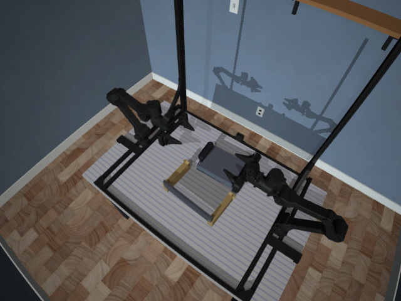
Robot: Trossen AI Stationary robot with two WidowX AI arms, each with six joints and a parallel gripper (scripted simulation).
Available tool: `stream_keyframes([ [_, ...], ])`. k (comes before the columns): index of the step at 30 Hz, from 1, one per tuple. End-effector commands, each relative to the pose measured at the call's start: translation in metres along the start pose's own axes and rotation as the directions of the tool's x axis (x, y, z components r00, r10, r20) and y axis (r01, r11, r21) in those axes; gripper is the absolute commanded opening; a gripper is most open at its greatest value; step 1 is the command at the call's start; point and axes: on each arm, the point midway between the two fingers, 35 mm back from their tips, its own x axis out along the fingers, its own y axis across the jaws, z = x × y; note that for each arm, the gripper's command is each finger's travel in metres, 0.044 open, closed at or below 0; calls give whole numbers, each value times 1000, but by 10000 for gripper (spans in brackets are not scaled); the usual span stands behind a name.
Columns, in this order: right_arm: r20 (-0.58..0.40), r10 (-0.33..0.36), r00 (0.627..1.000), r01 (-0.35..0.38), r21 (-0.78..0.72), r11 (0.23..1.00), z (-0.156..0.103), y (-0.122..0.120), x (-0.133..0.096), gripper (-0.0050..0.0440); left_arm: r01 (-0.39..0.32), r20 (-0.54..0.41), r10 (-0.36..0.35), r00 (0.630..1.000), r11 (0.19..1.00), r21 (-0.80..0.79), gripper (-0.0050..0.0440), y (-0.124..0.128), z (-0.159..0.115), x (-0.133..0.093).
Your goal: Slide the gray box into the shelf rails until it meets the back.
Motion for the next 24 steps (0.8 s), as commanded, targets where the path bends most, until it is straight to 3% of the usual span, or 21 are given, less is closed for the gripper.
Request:
stream_keyframes([
  [1, 0, 0, 1000, 0, 0, 1000, 0, 0, 0, 440, 0, 0, 0, 1000, 1000, 0, 440, 0, 0, 0],
  [17, 0, 0, 1000, 0, 0, 1000, 0, 0, 0, 440, 0, 0, 0, 1000, 1000, 0, 440, 0, 0, 0],
  [20, -5, 1, 1000, -1, 7, 1000, 0, 0, 1, 380, 1, -5, -1, 1000, 1000, -8, 380, 0, -1, 1],
  [24, -51, 10, 999, -6, 71, 997, -5, 4, 7, 380, 8, -53, -13, 999, 997, -81, 380, -5, -7, 6],
])
